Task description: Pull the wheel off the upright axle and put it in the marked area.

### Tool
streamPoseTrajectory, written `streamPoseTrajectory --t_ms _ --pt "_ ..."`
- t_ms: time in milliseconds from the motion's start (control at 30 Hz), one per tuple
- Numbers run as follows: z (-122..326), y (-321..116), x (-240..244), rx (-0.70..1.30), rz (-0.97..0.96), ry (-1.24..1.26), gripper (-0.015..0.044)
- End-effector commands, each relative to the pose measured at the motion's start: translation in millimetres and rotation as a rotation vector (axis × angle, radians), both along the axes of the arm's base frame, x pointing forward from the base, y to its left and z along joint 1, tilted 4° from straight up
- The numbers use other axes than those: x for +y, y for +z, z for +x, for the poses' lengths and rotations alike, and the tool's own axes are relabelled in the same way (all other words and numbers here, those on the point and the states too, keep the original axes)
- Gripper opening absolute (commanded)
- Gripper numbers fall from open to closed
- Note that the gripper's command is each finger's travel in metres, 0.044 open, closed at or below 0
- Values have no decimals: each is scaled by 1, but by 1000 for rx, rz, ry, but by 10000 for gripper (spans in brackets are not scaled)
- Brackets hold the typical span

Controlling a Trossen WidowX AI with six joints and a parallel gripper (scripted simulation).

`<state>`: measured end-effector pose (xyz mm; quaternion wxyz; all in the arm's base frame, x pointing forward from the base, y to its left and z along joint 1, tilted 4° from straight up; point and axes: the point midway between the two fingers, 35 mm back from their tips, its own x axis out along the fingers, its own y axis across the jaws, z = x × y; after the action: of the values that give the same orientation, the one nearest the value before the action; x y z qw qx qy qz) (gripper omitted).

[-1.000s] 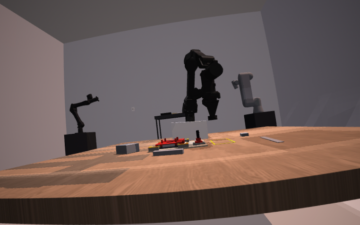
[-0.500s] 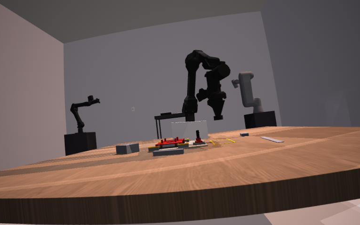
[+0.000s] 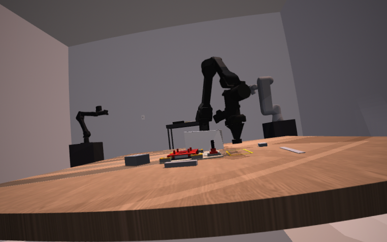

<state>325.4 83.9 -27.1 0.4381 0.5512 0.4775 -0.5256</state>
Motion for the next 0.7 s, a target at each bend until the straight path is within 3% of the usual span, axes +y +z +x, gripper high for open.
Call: streamPoseTrajectory --t_ms 0,200,567,667 --pt "-2 -22 2 3 2 -5 0" --pt "-4 -37 2 4 2 -5 0" --pt "-6 -33 1 13 -3 0 289" --pt "-5 -20 0 10 -2 -1 300"
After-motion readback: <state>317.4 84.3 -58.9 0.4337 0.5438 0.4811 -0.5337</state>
